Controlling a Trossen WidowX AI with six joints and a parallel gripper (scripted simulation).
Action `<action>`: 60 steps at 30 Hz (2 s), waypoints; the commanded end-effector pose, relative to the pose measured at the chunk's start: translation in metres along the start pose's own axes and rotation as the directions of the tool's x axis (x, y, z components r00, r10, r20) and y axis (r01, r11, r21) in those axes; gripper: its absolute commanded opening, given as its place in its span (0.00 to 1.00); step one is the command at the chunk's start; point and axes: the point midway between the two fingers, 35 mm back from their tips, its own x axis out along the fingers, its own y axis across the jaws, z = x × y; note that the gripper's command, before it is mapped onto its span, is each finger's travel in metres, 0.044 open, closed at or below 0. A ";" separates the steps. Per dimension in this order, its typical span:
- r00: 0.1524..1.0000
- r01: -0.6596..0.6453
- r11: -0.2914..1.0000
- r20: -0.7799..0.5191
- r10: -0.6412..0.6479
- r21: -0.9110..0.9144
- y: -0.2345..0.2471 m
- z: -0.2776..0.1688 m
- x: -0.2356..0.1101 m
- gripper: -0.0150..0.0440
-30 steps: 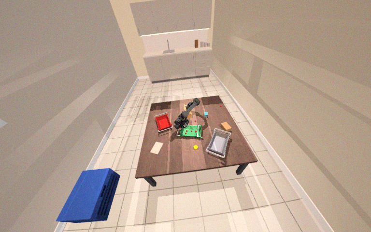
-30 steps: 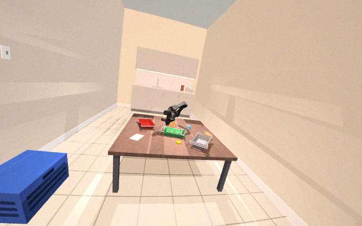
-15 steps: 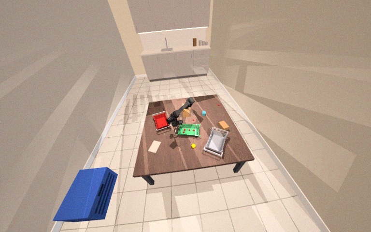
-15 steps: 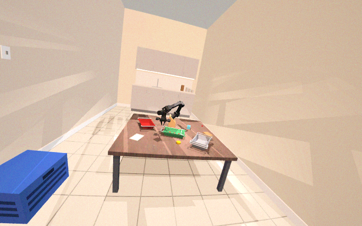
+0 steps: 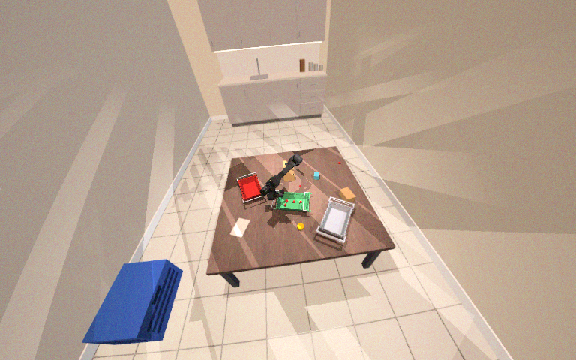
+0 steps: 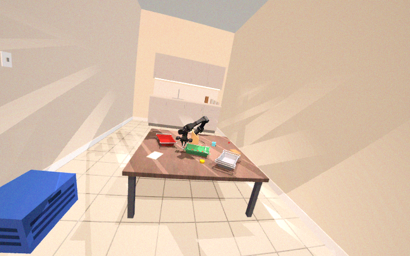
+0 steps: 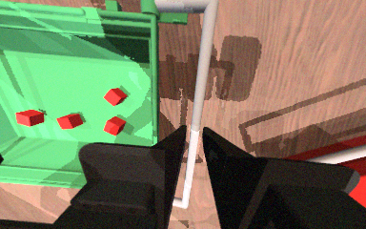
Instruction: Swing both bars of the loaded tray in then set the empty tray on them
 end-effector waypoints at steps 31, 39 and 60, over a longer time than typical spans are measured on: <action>1.000 -0.011 1.000 -0.006 0.011 0.010 0.069 -0.002 -0.006 0.39; 1.000 -0.010 1.000 -0.005 0.010 0.010 0.073 -0.001 -0.016 0.39; 1.000 -0.013 1.000 -0.003 0.013 0.019 0.068 0.000 -0.037 0.39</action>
